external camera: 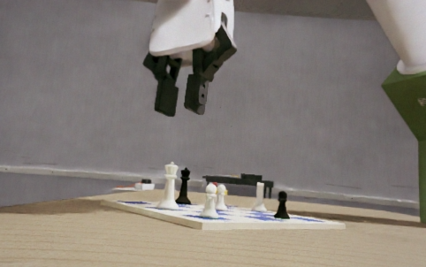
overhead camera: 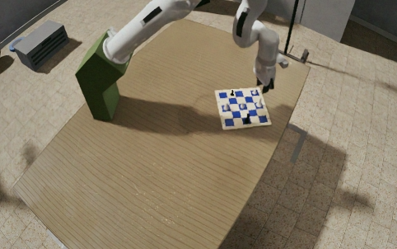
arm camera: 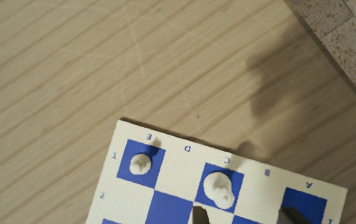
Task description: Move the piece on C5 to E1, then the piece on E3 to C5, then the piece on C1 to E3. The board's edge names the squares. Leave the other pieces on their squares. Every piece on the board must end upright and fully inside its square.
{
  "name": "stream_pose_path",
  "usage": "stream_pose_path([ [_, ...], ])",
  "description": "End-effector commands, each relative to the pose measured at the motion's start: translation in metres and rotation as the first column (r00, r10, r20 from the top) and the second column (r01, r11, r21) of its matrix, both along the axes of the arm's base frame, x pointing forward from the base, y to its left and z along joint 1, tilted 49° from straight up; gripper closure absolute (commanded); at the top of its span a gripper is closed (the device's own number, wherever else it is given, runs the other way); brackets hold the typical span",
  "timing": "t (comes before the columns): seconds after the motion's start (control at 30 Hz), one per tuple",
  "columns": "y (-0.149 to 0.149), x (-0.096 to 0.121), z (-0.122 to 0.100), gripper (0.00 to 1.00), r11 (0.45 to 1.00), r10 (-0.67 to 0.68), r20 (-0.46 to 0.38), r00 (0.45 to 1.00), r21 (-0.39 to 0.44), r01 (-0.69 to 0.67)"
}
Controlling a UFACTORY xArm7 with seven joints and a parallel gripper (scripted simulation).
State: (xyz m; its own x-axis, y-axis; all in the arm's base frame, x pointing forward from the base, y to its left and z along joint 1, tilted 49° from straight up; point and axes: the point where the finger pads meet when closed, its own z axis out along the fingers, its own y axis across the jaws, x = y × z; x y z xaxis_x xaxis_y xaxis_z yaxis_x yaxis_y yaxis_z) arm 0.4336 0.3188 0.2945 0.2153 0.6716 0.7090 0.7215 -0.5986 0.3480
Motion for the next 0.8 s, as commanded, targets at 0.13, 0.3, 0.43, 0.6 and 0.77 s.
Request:
stream_pose_path([
  [0.13,0.002,0.002,0.001,0.57,0.998,-0.040,-0.031,0.999,-0.053,0.039],
  [0.3,0.003,0.003,0.000,0.57,0.998,-0.040,-0.031,0.999,-0.053,0.039],
  [0.43,0.004,0.005,-0.002,0.57,0.998,-0.040,-0.031,0.999,-0.054,0.039],
  [0.6,0.007,0.009,-0.006,0.57,0.998,-0.040,-0.031,0.999,-0.053,0.039],
  [0.77,0.009,0.013,-0.010,0.57,0.998,-0.040,-0.031,0.999,-0.053,0.039],
])
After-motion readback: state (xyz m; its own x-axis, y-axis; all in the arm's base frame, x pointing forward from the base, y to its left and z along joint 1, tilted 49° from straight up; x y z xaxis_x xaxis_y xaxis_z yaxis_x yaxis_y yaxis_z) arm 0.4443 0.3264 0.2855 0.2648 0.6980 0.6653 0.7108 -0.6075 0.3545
